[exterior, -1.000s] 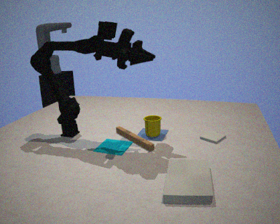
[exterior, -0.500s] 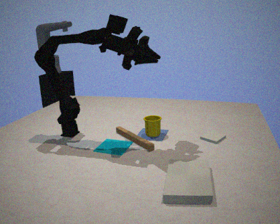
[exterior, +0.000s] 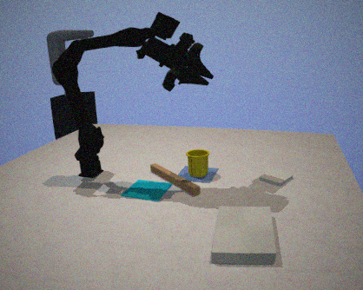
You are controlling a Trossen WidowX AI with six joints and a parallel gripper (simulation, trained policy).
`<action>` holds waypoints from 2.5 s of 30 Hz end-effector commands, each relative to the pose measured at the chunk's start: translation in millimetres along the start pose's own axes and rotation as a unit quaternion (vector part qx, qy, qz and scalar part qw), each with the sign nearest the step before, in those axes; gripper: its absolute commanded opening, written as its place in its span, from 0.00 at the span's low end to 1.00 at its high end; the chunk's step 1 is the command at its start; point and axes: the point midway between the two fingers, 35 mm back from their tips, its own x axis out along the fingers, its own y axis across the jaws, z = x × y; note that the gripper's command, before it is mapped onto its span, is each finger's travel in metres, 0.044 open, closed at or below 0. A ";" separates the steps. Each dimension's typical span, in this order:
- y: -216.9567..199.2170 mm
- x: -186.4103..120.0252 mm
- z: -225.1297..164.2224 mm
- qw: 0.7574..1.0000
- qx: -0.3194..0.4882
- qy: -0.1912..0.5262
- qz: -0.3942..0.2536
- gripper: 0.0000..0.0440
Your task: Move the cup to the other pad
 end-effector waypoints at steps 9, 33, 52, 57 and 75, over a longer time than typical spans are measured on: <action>8.2 11.8 -10.1 0.995 0.069 0.067 -0.031 0.35; 1.2 33.3 -48.7 0.954 0.174 0.193 -0.151 0.31; -32.2 50.6 -97.8 0.901 0.177 0.285 -0.276 0.34; -42.4 53.7 -111.3 0.884 0.173 0.306 -0.309 0.35; -76.4 70.8 -156.6 0.839 0.174 0.338 -0.389 0.40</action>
